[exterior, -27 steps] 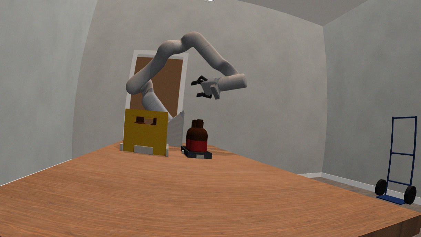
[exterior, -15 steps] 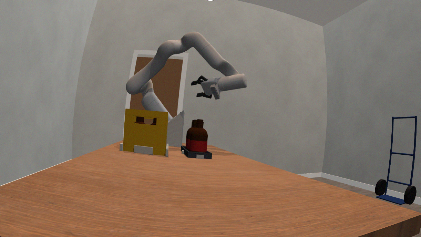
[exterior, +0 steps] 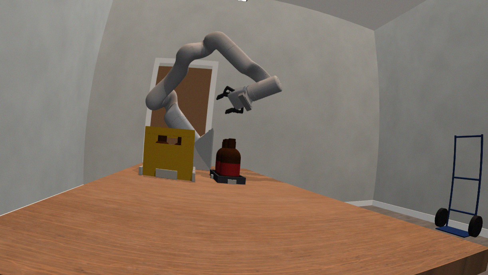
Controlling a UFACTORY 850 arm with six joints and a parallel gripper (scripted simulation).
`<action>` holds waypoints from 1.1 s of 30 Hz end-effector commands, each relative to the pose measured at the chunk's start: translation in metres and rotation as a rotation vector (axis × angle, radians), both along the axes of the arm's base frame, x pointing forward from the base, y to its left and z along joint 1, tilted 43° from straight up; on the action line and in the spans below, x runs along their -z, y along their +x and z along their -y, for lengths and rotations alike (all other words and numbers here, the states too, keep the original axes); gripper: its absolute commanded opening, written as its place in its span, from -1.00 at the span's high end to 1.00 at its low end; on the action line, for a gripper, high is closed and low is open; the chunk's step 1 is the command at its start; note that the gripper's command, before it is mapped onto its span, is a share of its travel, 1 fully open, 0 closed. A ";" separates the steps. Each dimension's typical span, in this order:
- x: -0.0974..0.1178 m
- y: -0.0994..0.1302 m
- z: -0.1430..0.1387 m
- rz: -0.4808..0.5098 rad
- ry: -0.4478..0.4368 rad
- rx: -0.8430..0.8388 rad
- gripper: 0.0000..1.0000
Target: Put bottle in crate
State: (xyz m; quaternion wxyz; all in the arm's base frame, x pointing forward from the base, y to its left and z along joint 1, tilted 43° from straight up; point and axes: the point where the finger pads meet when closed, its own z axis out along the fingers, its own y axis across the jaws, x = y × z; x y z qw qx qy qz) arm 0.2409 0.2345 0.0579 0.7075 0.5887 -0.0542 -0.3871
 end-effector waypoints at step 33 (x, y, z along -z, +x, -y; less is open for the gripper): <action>-0.066 0.303 0.238 1.242 0.518 -0.098 -1.00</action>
